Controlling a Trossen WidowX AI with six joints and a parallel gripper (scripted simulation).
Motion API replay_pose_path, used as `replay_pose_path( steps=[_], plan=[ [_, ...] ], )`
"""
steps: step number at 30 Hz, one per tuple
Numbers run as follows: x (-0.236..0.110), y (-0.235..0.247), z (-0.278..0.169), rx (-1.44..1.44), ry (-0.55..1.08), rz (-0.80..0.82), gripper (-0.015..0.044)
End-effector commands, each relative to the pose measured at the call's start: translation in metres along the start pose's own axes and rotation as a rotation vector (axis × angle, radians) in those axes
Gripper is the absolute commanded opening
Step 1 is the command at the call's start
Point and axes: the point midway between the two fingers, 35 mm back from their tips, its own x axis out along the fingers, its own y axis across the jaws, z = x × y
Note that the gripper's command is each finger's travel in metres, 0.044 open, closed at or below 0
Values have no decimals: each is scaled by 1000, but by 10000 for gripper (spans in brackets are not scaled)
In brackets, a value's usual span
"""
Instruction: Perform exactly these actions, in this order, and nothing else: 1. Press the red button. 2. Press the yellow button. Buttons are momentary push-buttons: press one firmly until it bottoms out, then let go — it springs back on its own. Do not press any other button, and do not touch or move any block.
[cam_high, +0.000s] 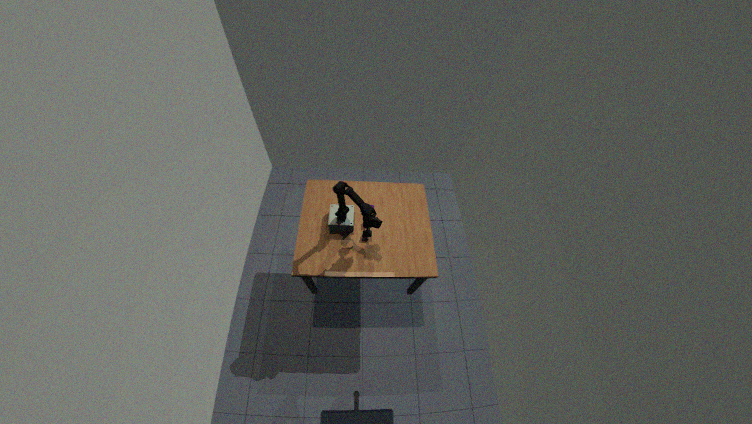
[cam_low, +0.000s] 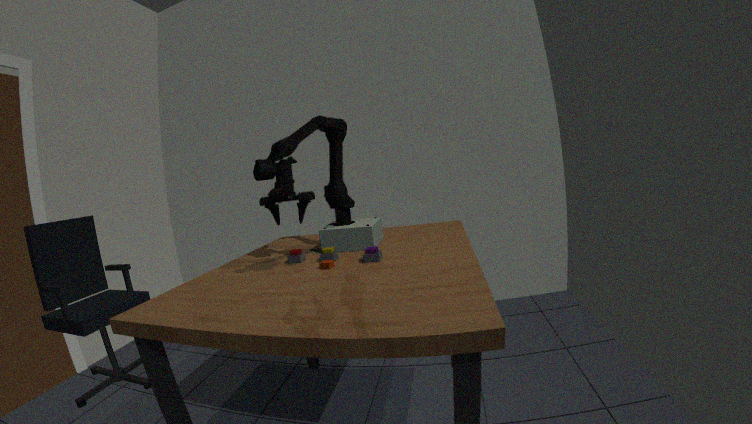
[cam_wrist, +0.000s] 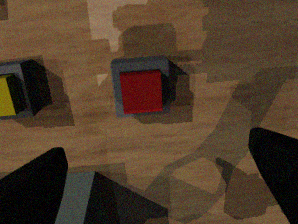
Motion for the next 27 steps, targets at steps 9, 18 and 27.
replay_pose_path(
  steps=[9,18,27],
  plan=[
    [65,4,-4,14,13,18,164],
    [65,4,-4,14,13,18,20],
    [66,4,-4,14,13,18,20]
  ],
)
